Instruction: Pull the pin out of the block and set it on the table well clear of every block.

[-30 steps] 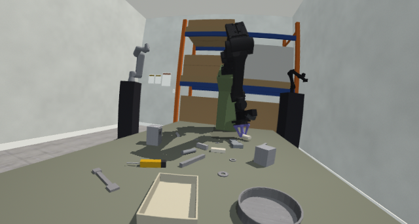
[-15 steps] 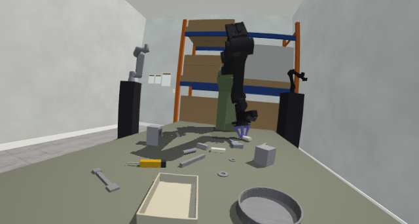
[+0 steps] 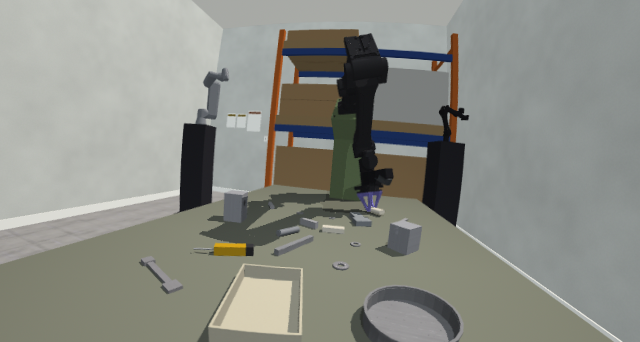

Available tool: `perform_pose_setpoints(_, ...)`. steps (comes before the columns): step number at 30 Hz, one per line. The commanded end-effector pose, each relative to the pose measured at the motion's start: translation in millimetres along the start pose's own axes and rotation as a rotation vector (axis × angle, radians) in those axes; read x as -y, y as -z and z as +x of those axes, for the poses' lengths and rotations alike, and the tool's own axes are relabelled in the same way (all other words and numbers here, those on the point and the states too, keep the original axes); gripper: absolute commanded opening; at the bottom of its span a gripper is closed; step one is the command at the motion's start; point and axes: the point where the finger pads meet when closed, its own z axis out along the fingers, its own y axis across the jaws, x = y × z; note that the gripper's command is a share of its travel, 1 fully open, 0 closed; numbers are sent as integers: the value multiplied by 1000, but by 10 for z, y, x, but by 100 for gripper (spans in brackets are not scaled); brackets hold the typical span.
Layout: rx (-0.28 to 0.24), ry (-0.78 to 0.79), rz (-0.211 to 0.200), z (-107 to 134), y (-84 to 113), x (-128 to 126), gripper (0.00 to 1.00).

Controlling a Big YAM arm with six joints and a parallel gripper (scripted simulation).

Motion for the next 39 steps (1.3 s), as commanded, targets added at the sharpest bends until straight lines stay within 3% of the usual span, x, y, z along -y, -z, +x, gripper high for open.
perform_pose_setpoints(1,-4,0,-22,-1,-8,-118,0)
perform_pose_setpoints(39,-9,2,-27,26,-66,-123,0)
